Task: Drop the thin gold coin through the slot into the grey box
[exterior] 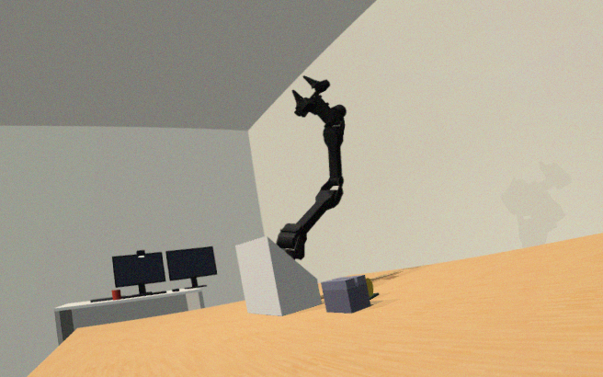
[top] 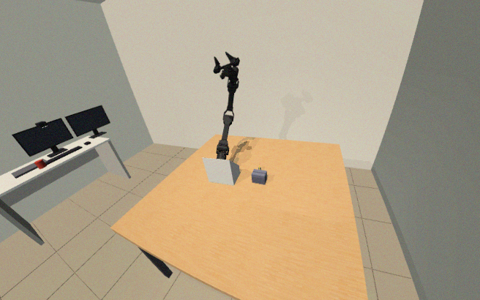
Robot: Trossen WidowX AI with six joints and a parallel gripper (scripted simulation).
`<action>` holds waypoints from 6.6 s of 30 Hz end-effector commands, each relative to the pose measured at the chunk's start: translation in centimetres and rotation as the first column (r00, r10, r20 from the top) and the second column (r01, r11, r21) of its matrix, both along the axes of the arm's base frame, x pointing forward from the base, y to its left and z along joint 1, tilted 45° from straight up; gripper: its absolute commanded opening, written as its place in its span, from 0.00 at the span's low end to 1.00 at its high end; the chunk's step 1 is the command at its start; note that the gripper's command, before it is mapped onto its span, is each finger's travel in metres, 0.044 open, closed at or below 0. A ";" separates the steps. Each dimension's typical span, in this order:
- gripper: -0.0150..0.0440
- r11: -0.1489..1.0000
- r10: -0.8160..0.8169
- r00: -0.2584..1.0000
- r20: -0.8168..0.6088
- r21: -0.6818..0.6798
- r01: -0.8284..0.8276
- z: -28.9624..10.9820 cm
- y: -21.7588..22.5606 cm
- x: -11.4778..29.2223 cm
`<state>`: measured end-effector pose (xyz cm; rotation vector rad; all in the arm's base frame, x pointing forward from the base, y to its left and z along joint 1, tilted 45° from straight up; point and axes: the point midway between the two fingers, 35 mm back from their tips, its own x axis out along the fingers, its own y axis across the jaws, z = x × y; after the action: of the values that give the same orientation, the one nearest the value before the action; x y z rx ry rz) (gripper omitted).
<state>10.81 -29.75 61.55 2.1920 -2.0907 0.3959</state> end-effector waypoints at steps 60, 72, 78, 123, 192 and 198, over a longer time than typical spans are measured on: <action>0.53 -0.548 -0.432 -0.853 -0.293 0.836 -0.009 -53.7 41.0 13.5; 0.53 -0.550 -0.432 -0.853 -0.294 0.835 -0.009 -55.7 42.9 13.3; 0.53 -0.549 -0.432 -0.853 -0.293 0.836 -0.009 -56.4 43.5 13.2; 0.25 -0.553 -0.431 -0.853 -0.294 0.833 -0.008 -59.9 47.1 12.4; 0.25 -0.675 -0.694 -0.248 -0.676 0.731 -0.101 -52.9 40.8 13.8; 0.25 -0.712 -0.694 -0.044 -0.718 0.695 -0.102 -52.7 40.9 13.7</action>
<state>24.57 11.13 8.71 0.7510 1.7147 0.4662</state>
